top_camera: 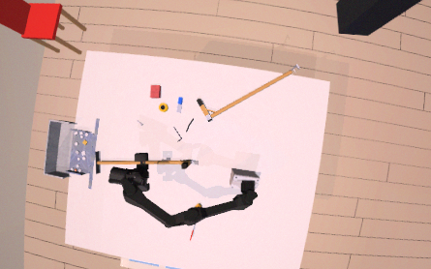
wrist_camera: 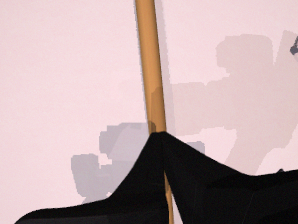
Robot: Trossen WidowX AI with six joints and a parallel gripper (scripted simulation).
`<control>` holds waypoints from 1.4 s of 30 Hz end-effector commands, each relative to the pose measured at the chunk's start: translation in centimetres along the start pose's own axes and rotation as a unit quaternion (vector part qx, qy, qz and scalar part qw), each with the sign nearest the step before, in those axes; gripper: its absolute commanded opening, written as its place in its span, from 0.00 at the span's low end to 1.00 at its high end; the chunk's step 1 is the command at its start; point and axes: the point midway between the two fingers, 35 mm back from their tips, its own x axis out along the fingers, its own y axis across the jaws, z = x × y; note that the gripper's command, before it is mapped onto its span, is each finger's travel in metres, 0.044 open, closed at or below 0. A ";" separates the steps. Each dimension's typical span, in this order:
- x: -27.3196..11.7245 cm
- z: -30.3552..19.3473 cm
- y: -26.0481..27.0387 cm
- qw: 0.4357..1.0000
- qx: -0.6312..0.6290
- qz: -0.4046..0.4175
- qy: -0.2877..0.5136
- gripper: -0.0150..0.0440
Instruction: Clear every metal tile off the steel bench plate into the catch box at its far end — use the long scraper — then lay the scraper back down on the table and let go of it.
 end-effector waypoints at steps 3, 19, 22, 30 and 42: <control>0.0 0.0 0.0 1.000 0.000 0.000 0.000 0.25; -4.0 0.6 -1.4 0.998 0.019 0.001 -0.058 0.79; -5.1 0.7 -1.8 0.997 0.024 0.001 -0.074 0.92; -8.2 0.6 -2.7 0.993 0.036 0.001 -0.116 1.00; -12.7 -0.1 -3.8 0.983 0.051 0.001 -0.177 1.00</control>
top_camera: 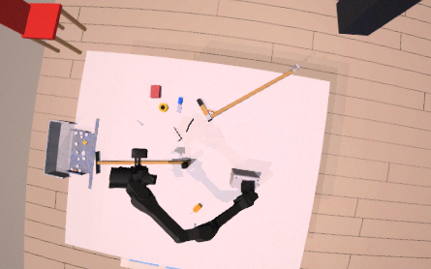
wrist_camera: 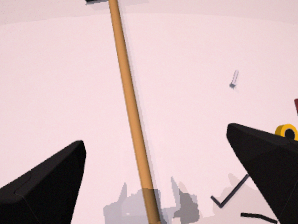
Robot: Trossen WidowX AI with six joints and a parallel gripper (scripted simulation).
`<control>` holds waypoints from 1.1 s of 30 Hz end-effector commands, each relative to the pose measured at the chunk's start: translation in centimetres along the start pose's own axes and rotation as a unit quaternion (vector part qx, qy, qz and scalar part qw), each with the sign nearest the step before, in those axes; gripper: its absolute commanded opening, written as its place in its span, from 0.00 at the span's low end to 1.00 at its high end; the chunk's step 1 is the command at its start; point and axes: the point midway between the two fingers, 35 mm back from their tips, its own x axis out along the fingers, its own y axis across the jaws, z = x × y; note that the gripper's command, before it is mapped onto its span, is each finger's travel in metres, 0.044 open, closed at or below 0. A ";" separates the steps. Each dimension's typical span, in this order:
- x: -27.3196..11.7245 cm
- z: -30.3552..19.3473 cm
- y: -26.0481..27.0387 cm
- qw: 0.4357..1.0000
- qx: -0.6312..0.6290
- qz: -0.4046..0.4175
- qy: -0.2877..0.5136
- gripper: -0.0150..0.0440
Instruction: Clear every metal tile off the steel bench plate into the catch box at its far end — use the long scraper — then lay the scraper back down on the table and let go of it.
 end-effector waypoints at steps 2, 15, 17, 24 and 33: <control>-1.8 -0.1 -0.5 1.000 0.012 0.003 -0.024 1.00; -6.6 0.0 -1.3 0.996 0.023 0.003 -0.087 1.00; -7.4 0.0 -1.4 0.995 0.025 0.003 -0.097 1.00; -9.9 -0.4 -1.7 0.991 0.029 0.003 -0.129 1.00; -13.1 -1.2 -1.9 0.985 0.033 0.002 -0.169 1.00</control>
